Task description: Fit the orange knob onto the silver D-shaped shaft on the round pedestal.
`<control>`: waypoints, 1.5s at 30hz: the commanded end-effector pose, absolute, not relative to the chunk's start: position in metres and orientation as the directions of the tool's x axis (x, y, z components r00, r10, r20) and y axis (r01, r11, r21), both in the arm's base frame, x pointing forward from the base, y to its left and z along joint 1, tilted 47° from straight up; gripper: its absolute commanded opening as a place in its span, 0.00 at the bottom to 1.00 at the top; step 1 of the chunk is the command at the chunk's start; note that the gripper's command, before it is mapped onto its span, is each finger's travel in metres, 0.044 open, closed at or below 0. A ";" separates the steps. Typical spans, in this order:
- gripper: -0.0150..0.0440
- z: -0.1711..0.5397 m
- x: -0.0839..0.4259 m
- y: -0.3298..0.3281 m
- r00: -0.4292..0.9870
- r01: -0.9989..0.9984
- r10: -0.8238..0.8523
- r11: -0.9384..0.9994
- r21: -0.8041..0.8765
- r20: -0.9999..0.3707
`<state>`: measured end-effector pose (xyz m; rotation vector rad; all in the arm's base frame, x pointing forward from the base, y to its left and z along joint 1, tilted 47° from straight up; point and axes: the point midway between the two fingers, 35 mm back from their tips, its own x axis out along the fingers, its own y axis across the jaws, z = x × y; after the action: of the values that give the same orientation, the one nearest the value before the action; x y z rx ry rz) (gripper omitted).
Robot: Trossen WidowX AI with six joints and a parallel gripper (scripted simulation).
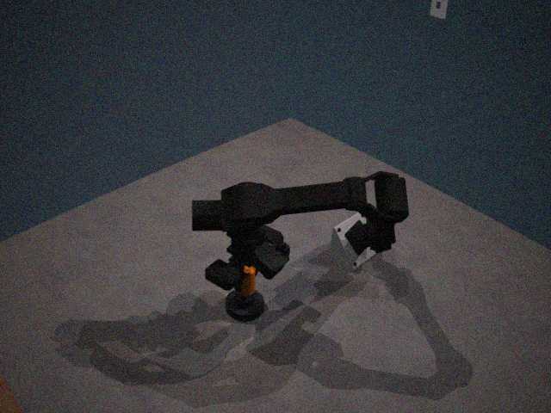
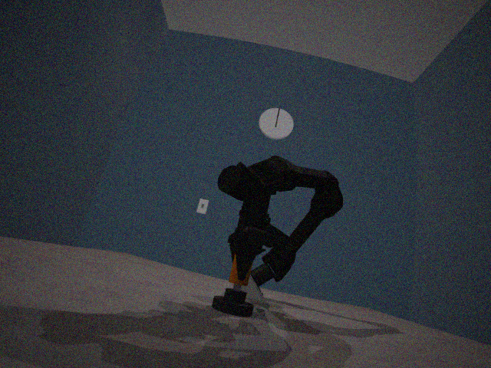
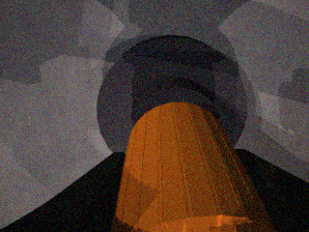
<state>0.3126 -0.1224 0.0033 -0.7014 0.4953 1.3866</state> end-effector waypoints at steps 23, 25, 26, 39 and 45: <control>0.25 -0.006 0.315 -0.113 0.139 -0.978 0.708 -0.012 -0.208 -0.693; 0.25 -0.006 0.315 -0.113 0.139 -0.978 0.708 -0.012 -0.208 -0.693; 0.25 -0.006 0.315 -0.113 0.139 -0.978 0.708 -0.012 -0.208 -0.693; 0.70 -0.006 0.315 -0.113 0.139 -0.978 0.708 -0.012 -0.208 -0.693; 0.97 -0.006 0.315 -0.113 0.139 -0.978 0.708 -0.012 -0.208 -0.693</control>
<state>0.3142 -0.1136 -0.0059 -0.7659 0.4467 1.4080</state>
